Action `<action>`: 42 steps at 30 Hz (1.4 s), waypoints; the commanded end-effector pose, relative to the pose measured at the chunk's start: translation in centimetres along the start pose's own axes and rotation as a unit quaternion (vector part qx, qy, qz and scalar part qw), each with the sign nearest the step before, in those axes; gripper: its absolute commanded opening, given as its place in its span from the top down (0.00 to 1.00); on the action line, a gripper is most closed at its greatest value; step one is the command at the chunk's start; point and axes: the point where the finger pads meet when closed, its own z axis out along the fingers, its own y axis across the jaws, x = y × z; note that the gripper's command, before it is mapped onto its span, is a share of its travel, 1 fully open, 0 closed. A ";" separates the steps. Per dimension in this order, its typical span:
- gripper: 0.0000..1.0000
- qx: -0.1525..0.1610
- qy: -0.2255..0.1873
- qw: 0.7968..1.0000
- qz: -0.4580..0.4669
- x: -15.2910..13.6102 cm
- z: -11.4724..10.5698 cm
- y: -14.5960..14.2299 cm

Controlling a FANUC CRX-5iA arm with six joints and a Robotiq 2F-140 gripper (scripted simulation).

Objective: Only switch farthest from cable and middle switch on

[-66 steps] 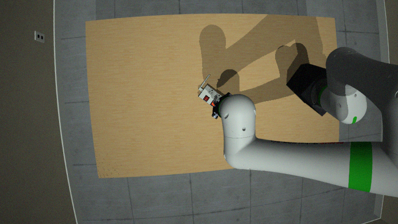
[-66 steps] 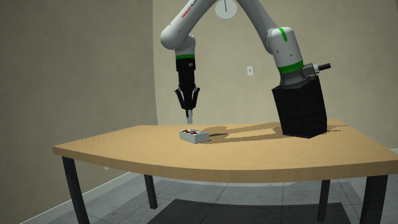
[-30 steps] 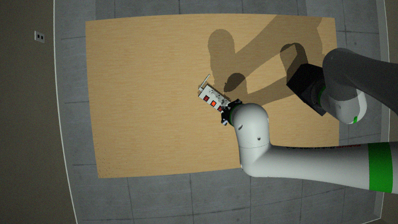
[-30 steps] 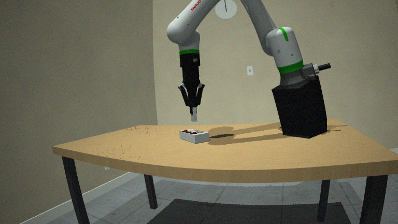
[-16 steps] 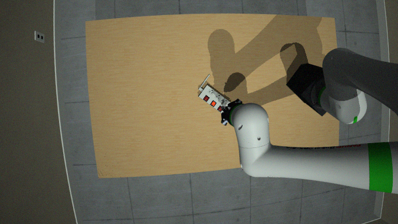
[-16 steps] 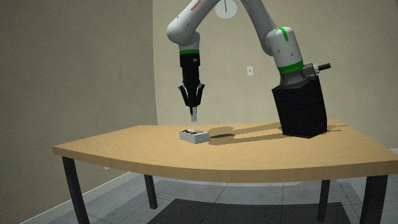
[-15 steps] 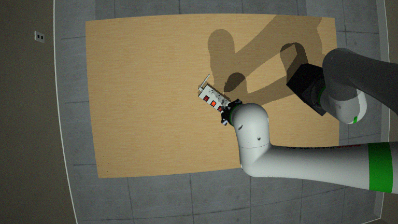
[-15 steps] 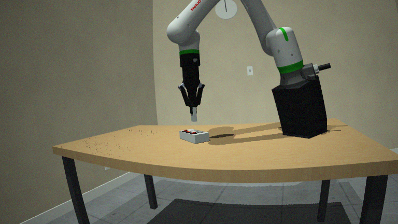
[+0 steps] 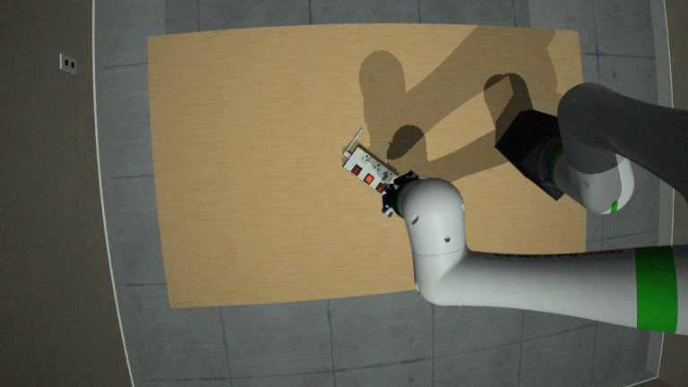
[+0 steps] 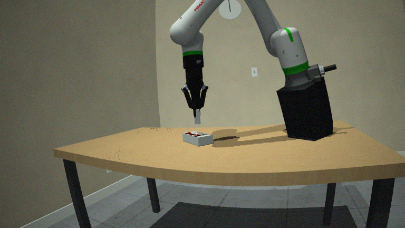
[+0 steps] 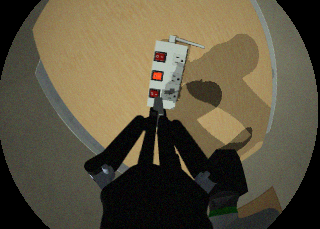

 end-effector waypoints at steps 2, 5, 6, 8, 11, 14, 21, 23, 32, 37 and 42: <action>1.00 0.000 0.000 1.000 0.000 0.0 0.2 0.0; 1.00 0.000 0.000 1.000 0.000 0.0 0.5 0.0; 1.00 0.000 0.000 1.000 0.000 0.0 0.6 0.0; 1.00 0.000 0.000 1.000 0.000 0.0 0.8 0.0; 1.00 0.000 0.000 1.000 0.000 0.0 1.1 0.0; 1.00 0.000 0.000 1.000 0.000 0.0 1.3 0.0; 1.00 0.000 0.000 1.000 0.000 0.0 2.2 0.0; 1.00 0.000 0.000 1.000 0.000 0.0 2.5 0.0; 1.00 0.000 0.000 1.000 0.000 0.0 3.3 0.0; 1.00 0.000 0.000 1.000 0.000 0.0 3.8 0.0; 1.00 0.000 0.000 1.000 0.000 0.0 4.1 0.0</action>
